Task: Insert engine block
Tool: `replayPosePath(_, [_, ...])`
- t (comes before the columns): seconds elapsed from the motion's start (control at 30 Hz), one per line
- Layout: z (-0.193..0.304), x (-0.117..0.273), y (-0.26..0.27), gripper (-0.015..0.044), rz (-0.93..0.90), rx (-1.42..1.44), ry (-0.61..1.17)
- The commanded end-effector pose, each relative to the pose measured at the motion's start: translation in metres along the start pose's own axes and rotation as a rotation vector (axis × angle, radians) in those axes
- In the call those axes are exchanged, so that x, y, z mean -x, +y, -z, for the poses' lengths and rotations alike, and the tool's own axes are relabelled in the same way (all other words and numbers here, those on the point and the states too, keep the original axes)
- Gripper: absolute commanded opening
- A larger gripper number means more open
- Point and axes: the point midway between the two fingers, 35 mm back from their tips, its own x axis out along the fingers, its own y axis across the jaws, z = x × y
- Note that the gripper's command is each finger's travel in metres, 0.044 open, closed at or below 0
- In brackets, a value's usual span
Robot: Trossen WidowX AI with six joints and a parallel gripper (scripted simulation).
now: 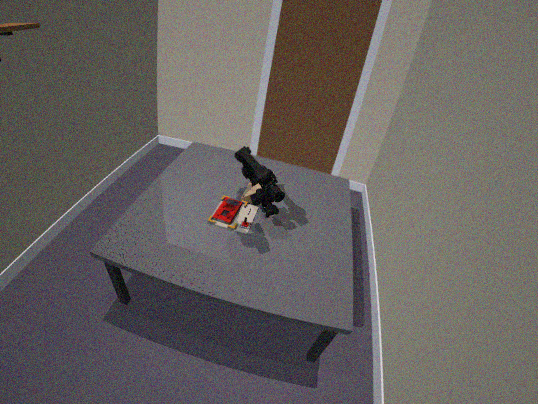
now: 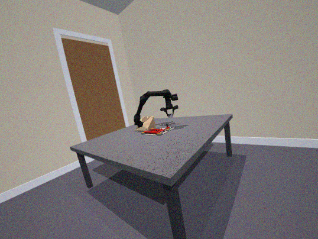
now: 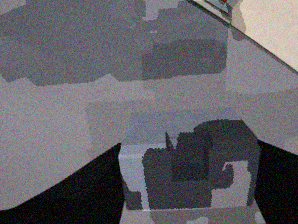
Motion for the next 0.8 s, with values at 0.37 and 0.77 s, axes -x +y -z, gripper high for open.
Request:
replayPosePath(0.37, [-0.017,-0.002,0.0,0.0,-0.003,0.001,0.466])
replayPosePath(0.77, [-0.024,-0.002,0.001,0.0,-0.017,-0.001,0.652])
